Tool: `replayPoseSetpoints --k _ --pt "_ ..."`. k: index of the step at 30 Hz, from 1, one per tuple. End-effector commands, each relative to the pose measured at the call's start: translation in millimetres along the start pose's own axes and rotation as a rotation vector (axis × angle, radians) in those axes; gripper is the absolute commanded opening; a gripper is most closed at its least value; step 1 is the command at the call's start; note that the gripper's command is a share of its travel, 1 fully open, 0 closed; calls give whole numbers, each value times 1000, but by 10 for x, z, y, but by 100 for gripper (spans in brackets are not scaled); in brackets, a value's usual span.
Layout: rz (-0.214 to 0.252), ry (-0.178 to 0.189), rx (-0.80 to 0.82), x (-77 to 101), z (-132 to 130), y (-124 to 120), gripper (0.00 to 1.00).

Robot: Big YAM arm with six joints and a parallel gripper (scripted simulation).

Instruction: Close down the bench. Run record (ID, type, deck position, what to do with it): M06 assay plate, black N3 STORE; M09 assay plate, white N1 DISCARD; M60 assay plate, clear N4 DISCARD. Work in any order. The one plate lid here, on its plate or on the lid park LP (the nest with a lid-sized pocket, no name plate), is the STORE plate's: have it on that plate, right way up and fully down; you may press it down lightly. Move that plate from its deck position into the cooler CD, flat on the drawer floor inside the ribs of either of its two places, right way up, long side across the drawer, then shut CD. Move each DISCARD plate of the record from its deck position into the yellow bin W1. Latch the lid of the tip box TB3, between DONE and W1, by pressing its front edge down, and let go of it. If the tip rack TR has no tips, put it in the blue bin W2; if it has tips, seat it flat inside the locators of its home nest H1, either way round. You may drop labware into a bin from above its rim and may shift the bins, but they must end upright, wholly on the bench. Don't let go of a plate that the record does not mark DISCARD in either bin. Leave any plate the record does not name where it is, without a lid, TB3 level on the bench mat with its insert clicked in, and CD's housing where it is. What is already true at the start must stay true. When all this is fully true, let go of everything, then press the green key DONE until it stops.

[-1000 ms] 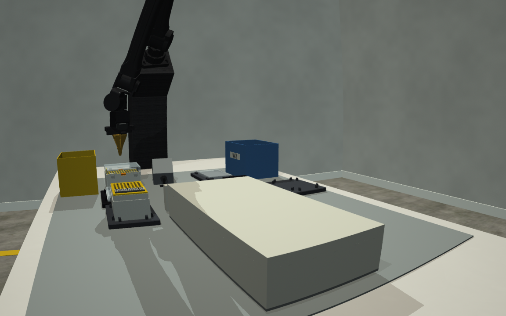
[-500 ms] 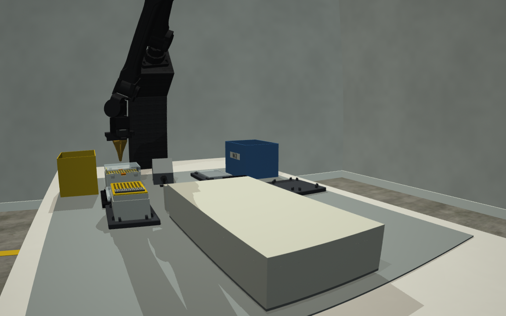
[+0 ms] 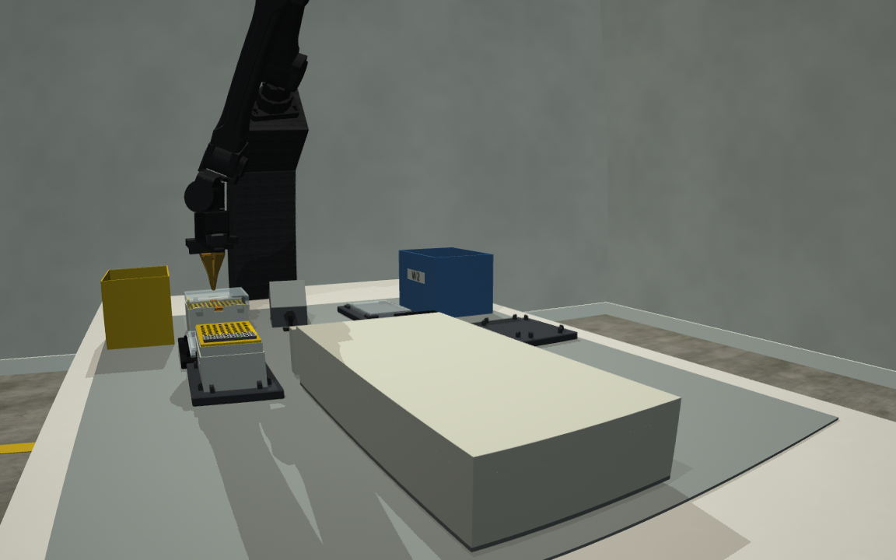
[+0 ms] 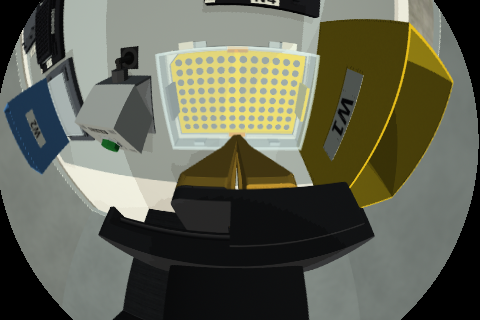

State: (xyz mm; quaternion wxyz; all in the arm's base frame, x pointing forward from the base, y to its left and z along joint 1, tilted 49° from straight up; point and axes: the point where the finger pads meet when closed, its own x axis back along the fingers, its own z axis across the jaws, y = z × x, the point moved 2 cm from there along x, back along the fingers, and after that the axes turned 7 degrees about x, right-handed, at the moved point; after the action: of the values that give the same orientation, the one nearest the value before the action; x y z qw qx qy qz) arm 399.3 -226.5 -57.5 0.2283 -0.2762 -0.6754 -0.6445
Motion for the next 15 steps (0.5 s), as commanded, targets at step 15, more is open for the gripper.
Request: replayPoseSetpoints --k 15 --pt "-9 1 -4 -81 34 21 0"
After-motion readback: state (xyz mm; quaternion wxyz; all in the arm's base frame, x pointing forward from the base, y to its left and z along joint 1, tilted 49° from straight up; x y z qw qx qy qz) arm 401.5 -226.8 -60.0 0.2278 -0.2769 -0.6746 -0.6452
